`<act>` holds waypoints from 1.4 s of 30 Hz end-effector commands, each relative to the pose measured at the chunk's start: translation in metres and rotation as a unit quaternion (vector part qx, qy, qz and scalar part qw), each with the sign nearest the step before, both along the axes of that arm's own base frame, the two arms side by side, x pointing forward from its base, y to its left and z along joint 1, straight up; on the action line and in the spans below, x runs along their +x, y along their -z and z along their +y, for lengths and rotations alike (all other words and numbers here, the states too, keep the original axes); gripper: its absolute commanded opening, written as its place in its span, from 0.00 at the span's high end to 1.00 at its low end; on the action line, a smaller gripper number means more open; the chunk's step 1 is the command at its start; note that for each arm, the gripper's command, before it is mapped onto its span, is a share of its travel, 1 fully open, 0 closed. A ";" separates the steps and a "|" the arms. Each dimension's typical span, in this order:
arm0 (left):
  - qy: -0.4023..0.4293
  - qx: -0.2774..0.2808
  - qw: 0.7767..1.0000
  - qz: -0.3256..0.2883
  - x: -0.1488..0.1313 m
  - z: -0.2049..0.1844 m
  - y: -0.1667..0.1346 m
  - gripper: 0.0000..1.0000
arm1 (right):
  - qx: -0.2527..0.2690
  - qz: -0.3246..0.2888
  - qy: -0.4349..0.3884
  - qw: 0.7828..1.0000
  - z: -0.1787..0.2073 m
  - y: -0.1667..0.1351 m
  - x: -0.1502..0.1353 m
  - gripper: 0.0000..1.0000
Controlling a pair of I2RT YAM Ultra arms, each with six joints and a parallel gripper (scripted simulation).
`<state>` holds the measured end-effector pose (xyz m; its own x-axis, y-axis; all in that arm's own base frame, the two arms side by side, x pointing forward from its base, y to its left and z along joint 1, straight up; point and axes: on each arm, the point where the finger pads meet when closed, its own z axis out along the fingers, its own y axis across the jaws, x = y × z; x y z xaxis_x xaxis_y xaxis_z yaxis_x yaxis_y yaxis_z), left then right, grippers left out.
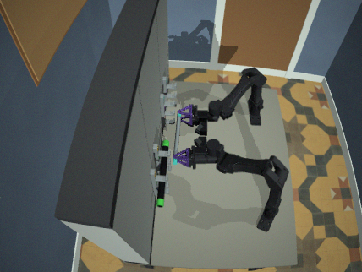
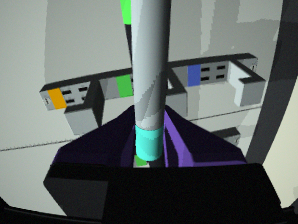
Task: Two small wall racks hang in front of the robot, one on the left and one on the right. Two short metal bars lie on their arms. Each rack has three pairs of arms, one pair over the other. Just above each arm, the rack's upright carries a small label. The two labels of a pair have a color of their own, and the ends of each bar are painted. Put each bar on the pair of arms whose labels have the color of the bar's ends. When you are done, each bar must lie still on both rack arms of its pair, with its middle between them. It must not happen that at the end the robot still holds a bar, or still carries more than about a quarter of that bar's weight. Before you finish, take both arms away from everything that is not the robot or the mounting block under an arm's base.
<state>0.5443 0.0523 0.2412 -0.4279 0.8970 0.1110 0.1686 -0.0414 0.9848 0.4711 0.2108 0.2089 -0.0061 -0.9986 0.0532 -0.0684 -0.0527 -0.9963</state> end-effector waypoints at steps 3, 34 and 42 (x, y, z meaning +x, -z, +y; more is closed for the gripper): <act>-0.001 -0.021 0.996 -0.085 0.004 -0.005 -0.054 1.00 | 0.026 -0.034 0.003 0.999 -0.002 -0.037 0.003 0.53; -0.001 -0.021 0.996 -0.085 0.006 -0.008 -0.045 1.00 | 0.026 -0.034 0.003 0.999 -0.002 -0.037 0.003 1.00; -0.001 -0.021 0.996 -0.085 0.006 -0.008 -0.042 1.00 | 0.026 -0.034 0.003 0.999 -0.002 -0.037 0.003 1.00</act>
<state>0.5440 0.0514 0.2443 -0.4379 0.8935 0.0997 0.1528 -0.0353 0.9876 0.4714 0.2095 0.2159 -0.0150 -0.9994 0.0317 -0.0543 -0.0308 -0.9981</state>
